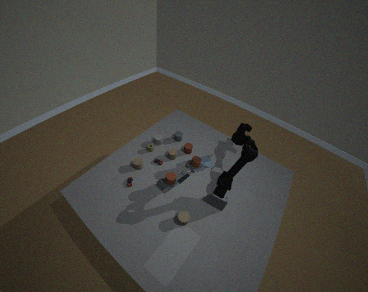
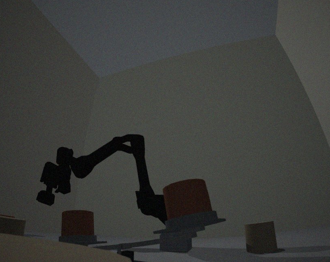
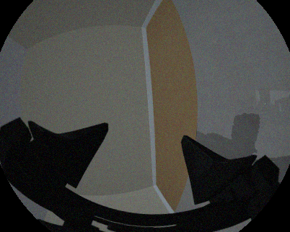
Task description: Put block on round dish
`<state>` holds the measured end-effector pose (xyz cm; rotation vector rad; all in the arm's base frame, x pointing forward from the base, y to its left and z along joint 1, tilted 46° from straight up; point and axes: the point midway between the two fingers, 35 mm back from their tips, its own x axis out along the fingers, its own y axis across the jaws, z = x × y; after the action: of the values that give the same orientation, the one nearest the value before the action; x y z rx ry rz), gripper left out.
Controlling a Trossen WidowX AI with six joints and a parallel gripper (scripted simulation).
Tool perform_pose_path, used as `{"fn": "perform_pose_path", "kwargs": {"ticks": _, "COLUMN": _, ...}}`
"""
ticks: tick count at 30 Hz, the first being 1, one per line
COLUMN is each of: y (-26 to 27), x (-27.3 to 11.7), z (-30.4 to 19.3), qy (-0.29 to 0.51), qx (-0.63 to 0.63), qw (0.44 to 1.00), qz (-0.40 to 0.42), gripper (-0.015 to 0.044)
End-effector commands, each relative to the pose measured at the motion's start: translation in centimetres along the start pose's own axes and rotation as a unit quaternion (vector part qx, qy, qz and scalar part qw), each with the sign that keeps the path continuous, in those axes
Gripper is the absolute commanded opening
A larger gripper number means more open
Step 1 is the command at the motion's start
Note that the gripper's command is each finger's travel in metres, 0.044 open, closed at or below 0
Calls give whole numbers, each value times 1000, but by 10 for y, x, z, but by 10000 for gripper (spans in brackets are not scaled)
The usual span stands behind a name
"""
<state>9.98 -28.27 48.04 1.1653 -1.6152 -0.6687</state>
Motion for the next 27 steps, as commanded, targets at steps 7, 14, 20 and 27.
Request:
{"fn": "perform_pose_path", "kwargs": {"ticks": 7, "y": -66, "x": -25, "z": -54, "qy": 80, "qx": -36, "qw": 990, "qz": -115, "gripper": 440}}
{"fn": "perform_pose_path", "kwargs": {"ticks": 14, "y": -110, "x": -58, "z": -89, "qy": 136, "qx": -78, "qw": 969, "qz": -192, "gripper": 440}}
{"fn": "perform_pose_path", "kwargs": {"ticks": 20, "y": -143, "x": -94, "z": -114, "qy": 185, "qx": -123, "qw": 942, "qz": -251, "gripper": 440}}
{"fn": "perform_pose_path", "kwargs": {"ticks": 27, "y": -174, "x": -145, "z": -140, "qy": 253, "qx": -170, "qw": 902, "qz": -304, "gripper": 440}}
